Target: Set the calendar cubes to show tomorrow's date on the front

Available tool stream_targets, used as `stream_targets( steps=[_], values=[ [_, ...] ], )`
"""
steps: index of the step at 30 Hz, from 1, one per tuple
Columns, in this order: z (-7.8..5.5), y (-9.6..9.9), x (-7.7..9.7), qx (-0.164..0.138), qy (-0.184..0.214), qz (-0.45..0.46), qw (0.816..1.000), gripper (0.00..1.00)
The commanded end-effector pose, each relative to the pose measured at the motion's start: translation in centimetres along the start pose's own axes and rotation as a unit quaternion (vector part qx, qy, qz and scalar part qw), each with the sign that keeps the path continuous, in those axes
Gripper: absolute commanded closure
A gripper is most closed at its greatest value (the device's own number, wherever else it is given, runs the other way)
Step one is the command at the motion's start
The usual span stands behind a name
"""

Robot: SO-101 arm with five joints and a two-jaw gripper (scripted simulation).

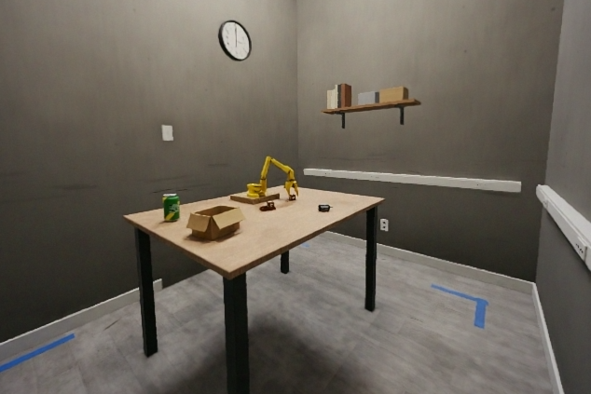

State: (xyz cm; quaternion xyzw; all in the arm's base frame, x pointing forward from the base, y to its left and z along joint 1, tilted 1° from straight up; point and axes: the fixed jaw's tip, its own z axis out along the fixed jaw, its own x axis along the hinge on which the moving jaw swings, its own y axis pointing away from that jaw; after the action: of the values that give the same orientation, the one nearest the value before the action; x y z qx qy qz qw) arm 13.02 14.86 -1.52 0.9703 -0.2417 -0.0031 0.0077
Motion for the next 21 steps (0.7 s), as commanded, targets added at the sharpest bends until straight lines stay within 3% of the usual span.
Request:
stream_targets(
  steps=[1, 13, 21],
  values=[
    [0.5, 0.5, -0.3, -0.014, -0.004, -0.002, 1.0, 0.65],
    [0.3, 0.4, -0.3, -0.014, -0.004, -0.002, 1.0, 0.64],
    [-1.7, 0.1, -0.3, -0.014, -0.004, -0.002, 1.0, 0.64]
  ],
)
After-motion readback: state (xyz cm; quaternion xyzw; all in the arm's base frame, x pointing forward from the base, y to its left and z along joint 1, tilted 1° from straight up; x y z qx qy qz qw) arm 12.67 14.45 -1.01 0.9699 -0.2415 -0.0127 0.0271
